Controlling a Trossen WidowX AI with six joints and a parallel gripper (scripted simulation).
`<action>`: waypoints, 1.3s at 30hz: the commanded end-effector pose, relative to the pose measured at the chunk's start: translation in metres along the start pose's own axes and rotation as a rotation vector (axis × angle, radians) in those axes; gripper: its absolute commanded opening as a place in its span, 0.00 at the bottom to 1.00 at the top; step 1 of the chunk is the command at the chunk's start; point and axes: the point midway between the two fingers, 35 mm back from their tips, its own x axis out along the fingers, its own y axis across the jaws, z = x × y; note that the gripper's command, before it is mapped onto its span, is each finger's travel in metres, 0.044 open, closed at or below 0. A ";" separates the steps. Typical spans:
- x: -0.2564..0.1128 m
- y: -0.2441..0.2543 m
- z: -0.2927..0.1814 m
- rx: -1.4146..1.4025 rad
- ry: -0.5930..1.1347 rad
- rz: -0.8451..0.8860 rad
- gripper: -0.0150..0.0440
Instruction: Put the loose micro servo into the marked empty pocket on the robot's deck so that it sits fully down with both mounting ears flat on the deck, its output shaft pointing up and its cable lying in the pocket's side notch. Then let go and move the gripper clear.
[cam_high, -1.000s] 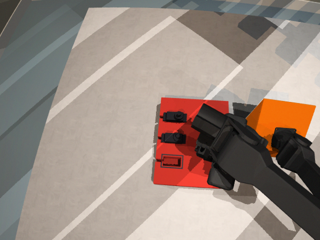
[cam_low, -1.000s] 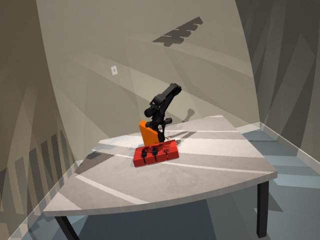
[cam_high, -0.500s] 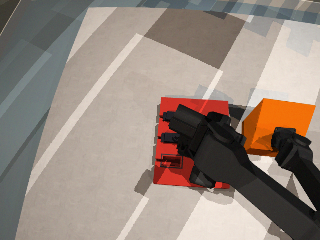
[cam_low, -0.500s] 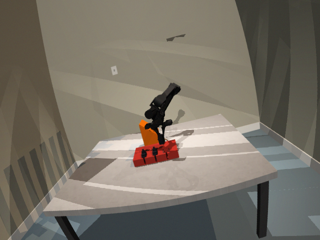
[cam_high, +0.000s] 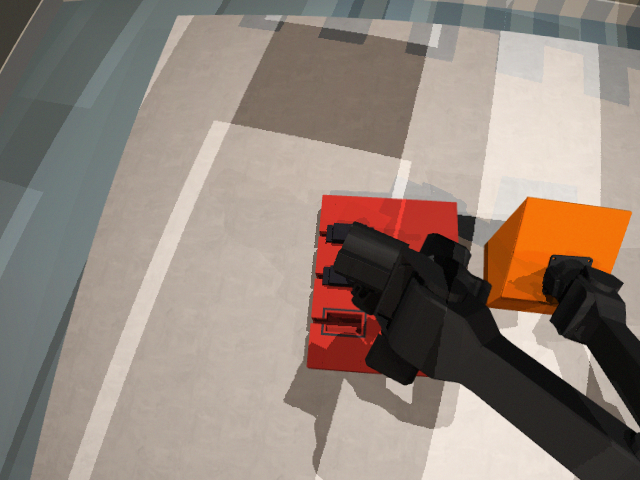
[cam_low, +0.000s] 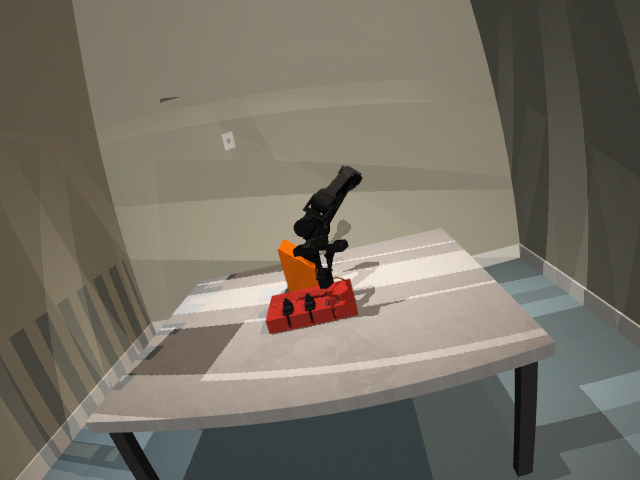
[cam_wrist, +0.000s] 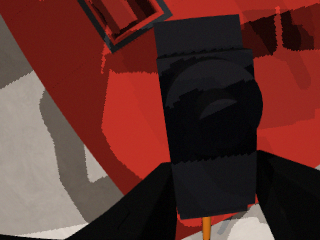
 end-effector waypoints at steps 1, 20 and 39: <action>-0.001 0.001 0.000 0.142 -0.001 0.005 0.25; -0.001 0.001 0.000 0.799 0.000 0.006 0.25; -0.001 0.001 0.000 1.457 0.002 0.006 0.25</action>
